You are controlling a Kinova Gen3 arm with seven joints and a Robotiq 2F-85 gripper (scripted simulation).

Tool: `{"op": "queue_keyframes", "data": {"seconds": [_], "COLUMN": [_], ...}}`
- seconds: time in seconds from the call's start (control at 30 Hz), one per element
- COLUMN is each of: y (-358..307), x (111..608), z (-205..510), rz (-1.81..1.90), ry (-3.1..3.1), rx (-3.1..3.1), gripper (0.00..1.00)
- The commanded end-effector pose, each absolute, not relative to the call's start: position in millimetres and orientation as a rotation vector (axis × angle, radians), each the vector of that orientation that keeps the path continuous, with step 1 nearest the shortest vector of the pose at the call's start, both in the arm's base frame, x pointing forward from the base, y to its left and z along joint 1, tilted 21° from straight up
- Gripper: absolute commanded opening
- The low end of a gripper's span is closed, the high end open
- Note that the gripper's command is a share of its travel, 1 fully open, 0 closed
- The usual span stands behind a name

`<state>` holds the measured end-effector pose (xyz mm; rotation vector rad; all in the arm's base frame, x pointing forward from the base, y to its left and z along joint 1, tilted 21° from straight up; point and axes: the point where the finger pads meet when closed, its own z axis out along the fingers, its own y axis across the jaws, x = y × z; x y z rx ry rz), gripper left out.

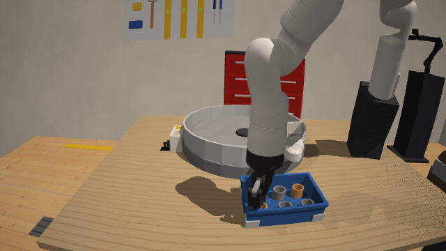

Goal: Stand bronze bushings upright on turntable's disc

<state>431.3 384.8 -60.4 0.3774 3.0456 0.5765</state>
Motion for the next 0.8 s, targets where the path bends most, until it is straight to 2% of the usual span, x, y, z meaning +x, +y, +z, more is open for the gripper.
{"op": "queue_keyframes", "data": {"seconds": [0.0, 0.33, 0.37, 0.77], "y": [384.9, 384.9, 384.9, 384.9], "x": [432.0, 432.0, 432.0, 432.0], "z": [-59.4, -59.4, -59.4, -59.4], "rz": [0.578, 0.578, 0.578, 0.578], "ry": [3.044, 3.044, 3.044, 3.044], "rx": [0.378, 0.378, 0.378, 0.378], "gripper": [0.39, 0.39, 0.0, 0.0]}}
